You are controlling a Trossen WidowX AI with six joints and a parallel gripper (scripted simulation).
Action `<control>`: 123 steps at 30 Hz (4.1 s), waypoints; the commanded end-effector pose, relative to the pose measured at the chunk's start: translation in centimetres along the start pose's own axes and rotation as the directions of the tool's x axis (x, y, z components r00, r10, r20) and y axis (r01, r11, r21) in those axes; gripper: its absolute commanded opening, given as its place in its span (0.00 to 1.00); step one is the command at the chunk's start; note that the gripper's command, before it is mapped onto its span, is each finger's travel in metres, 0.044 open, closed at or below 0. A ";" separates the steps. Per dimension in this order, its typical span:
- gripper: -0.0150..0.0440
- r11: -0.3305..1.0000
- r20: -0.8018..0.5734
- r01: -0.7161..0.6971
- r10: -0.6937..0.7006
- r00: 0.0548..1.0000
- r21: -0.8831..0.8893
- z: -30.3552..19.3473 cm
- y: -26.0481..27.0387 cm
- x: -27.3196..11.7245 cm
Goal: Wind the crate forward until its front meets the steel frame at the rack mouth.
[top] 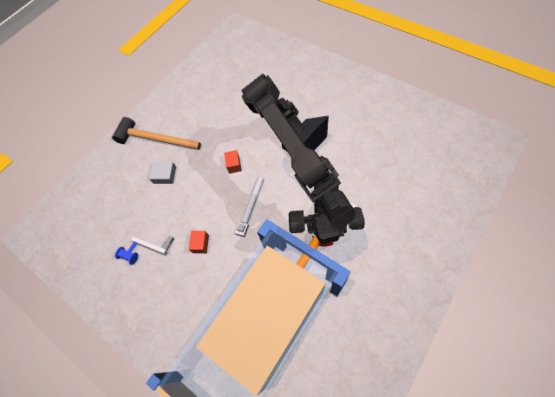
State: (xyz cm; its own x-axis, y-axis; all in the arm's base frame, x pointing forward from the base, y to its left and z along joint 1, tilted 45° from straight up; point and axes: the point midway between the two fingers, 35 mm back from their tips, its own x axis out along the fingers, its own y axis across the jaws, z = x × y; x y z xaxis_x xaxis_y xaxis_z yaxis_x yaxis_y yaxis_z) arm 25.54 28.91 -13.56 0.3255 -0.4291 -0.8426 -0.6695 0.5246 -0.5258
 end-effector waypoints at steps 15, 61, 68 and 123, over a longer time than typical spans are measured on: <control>0.25 1.000 0.003 -0.026 0.026 1.000 0.001 0.5 3.7 0.2; 0.25 1.000 0.003 -0.031 0.031 1.000 0.000 -1.5 10.4 -0.9; 0.25 0.999 0.003 -0.032 0.032 0.999 0.000 -2.2 11.2 -1.3; 0.25 0.999 -0.001 -0.035 0.035 0.999 -0.003 -9.2 14.2 -4.5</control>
State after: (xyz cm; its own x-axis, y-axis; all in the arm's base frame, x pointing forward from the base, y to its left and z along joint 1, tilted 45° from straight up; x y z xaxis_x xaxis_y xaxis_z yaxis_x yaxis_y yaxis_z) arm 9.62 32.46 -16.52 0.3170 -0.3912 -0.8640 -0.6712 0.5510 -0.4958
